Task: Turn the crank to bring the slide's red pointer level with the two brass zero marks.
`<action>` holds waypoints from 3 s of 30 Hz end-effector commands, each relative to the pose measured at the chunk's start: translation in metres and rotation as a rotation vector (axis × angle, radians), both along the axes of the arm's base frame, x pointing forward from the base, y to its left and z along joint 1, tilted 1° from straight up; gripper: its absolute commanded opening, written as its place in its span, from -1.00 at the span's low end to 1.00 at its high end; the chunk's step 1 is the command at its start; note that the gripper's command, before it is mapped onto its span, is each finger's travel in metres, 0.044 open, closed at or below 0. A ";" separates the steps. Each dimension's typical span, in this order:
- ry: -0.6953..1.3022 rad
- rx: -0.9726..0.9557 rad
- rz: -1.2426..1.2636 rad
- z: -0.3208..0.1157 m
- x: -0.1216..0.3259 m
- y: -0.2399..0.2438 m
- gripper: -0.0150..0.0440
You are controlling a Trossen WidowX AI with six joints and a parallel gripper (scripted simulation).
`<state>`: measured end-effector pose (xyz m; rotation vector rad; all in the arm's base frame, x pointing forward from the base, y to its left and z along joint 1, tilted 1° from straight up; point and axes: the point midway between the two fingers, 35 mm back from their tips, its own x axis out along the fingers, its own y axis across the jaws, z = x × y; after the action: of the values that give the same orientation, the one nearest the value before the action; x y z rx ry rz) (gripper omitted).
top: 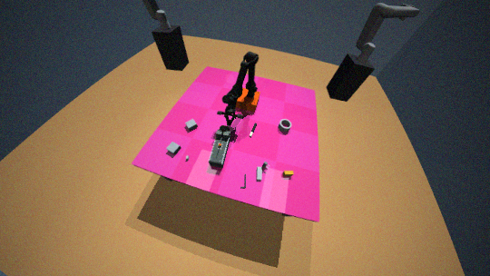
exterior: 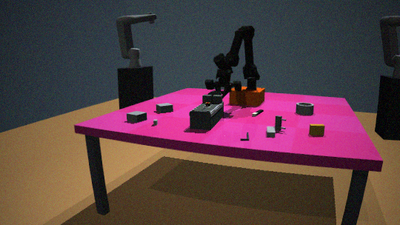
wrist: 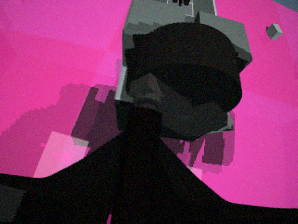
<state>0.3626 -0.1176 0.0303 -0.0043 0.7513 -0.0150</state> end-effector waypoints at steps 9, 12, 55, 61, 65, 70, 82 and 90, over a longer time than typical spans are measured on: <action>0.011 0.009 0.006 -0.013 0.001 0.007 -0.49; 0.011 0.009 0.006 -0.015 0.001 0.007 -0.49; 0.011 0.008 0.006 -0.037 0.001 0.000 -0.49; 0.010 0.015 0.004 -0.036 0.001 0.001 -0.49; 0.010 0.015 0.004 -0.036 0.001 0.001 -0.49; 0.010 0.015 0.004 -0.036 0.001 0.001 -0.40; 0.010 0.015 0.004 -0.036 0.001 0.001 0.67; 0.010 0.015 0.004 -0.027 0.002 0.000 1.00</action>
<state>0.3626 -0.1164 -0.0041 0.0108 0.7667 -0.0042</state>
